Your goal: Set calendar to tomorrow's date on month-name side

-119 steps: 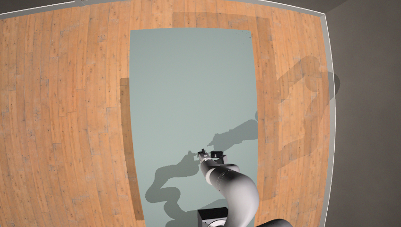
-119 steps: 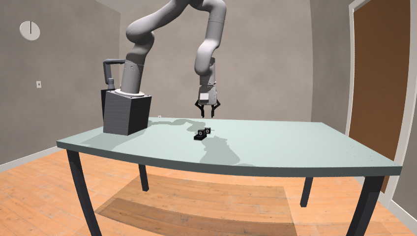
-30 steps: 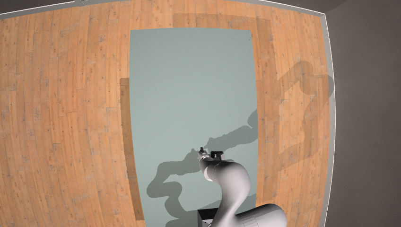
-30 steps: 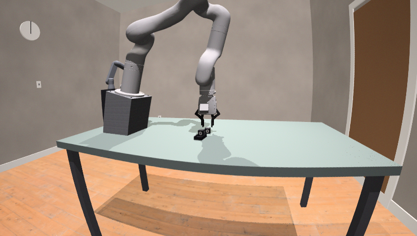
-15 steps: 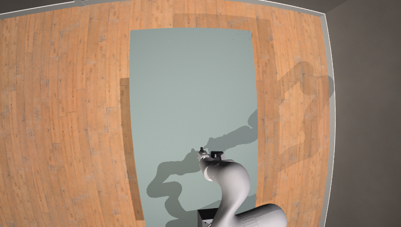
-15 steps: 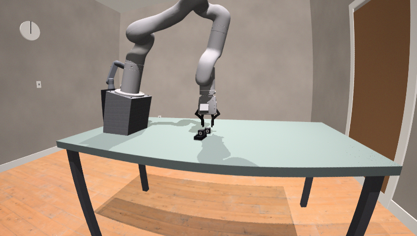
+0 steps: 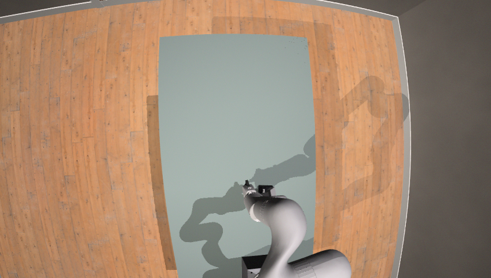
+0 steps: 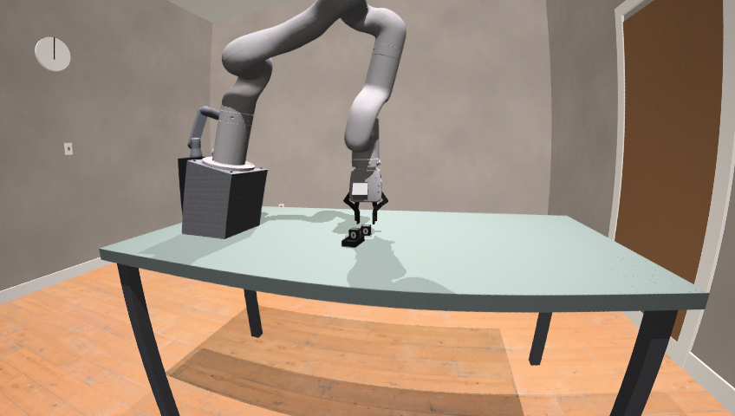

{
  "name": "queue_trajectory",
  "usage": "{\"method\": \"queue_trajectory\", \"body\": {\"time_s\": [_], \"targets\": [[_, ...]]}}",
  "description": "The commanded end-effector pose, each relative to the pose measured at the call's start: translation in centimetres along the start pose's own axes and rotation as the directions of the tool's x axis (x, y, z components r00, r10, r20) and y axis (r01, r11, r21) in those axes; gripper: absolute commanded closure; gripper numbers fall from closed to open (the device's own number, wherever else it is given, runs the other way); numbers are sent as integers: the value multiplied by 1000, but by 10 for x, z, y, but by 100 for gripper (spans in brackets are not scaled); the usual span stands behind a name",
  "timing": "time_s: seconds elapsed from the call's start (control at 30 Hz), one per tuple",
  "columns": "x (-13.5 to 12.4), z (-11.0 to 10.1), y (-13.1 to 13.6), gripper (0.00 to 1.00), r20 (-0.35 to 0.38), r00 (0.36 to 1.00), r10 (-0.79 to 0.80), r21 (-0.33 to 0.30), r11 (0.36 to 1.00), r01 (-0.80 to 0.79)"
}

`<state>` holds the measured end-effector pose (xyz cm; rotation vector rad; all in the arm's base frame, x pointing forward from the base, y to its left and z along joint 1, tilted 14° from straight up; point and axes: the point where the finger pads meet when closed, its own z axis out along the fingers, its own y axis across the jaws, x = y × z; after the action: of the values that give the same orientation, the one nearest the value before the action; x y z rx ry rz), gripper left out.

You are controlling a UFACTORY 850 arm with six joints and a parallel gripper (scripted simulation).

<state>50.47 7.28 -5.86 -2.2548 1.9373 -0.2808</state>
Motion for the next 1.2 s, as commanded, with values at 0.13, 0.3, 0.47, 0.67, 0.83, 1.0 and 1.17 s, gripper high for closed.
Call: {"method": "queue_trajectory", "body": {"time_s": [0.13,0.3,0.47,0.67,0.83,1.0,1.17], "targets": [[0,0,-1,53,0,1000,0,1,1000,0],[0,0,-1,53,0,1000,0,1,1000,0],[0,0,-1,53,0,1000,0,1,1000,0],[0,0,-1,53,0,1000,0,1,1000,0],[0,0,-1,53,0,1000,0,1,1000,0],[0,1,-1,53,0,1000,0,1,1000,0],[0,6,-1,53,0,1000,0,1,1000,0]]}}
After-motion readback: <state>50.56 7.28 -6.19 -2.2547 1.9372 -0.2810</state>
